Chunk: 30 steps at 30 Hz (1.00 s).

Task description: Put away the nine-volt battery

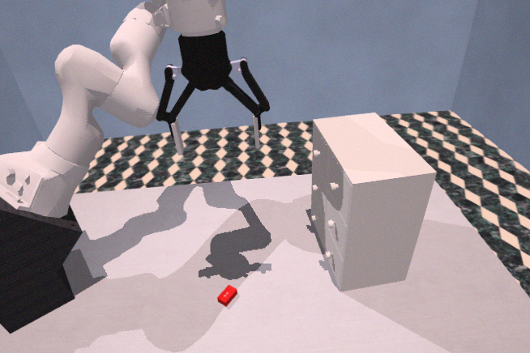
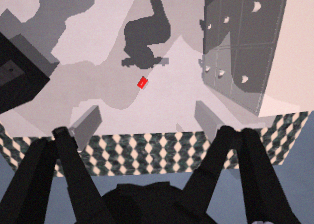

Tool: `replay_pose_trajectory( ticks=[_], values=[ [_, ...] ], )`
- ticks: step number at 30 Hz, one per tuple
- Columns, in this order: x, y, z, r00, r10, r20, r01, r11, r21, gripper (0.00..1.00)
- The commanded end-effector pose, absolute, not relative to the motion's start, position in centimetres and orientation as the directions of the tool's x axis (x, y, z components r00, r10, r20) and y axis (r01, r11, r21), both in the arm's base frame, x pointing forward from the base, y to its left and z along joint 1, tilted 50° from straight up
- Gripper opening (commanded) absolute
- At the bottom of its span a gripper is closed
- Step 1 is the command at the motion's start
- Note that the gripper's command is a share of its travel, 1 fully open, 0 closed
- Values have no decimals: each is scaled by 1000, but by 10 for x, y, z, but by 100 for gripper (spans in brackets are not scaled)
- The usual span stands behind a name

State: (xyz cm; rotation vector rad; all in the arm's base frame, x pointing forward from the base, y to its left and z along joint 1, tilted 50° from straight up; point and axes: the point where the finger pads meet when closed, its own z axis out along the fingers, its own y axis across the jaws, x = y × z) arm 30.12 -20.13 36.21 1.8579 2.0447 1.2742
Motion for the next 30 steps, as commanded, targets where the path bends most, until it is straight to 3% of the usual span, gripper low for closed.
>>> replay_pose_trajectory(
  ticks=[1,30],
  values=[
    [302,-202,363,-241,860,449,779,-105,618,100],
    [303,-200,360,-273,863,425,770,-69,635,100]
  ],
)
